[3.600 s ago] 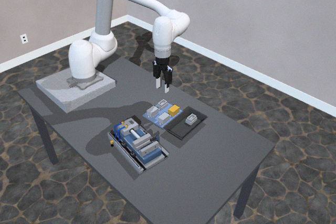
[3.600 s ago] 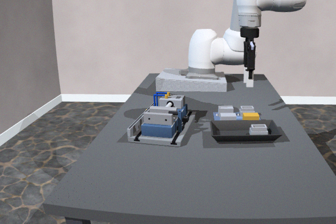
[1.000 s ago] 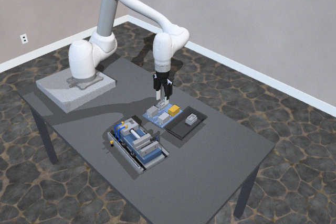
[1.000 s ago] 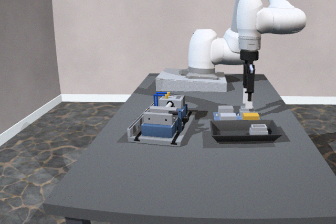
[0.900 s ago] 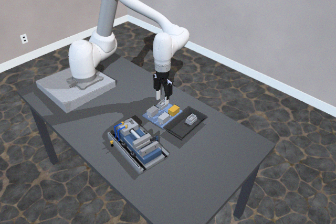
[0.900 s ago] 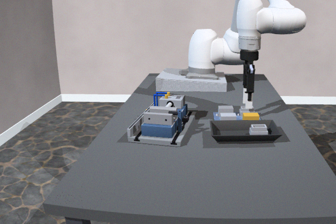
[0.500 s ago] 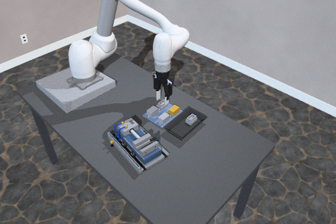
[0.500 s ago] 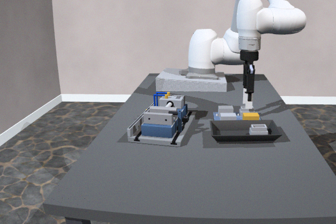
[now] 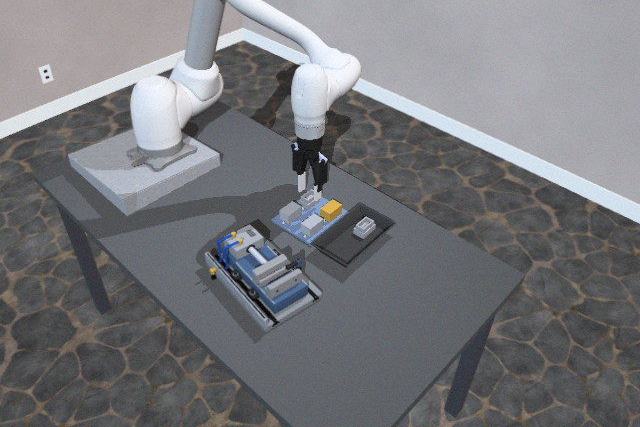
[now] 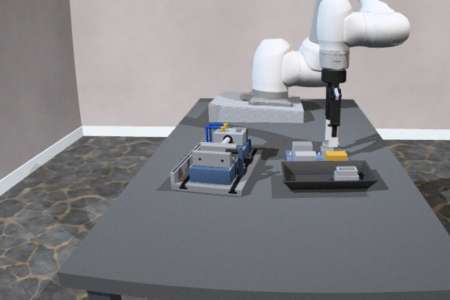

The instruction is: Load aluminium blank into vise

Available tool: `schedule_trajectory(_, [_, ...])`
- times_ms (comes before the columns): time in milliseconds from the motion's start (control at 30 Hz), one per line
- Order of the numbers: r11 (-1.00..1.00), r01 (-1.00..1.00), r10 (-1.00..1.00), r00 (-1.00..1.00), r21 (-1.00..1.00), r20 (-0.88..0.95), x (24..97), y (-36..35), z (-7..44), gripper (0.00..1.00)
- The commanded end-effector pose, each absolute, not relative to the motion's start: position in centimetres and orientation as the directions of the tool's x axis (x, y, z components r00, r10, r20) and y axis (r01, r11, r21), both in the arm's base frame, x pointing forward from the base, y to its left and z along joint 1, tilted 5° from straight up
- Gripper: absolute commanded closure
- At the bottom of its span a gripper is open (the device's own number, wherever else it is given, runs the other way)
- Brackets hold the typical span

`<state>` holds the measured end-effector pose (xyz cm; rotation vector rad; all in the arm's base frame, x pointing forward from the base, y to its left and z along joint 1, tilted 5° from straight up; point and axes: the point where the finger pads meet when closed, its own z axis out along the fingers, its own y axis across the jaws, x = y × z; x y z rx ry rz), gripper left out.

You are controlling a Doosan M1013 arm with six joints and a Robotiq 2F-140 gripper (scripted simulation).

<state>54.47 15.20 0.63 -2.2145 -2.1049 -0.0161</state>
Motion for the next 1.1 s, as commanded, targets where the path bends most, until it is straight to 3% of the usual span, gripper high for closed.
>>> schedule_trajectory(0, [-0.049, 0.997, 0.996, 0.052, -0.055, 0.067, 54.46, 15.21, 0.51, 0.6])
schedule_trajectory(1067, [-0.049, 0.997, 0.996, 0.052, -0.055, 0.067, 54.42, 15.27, -0.31, 0.6])
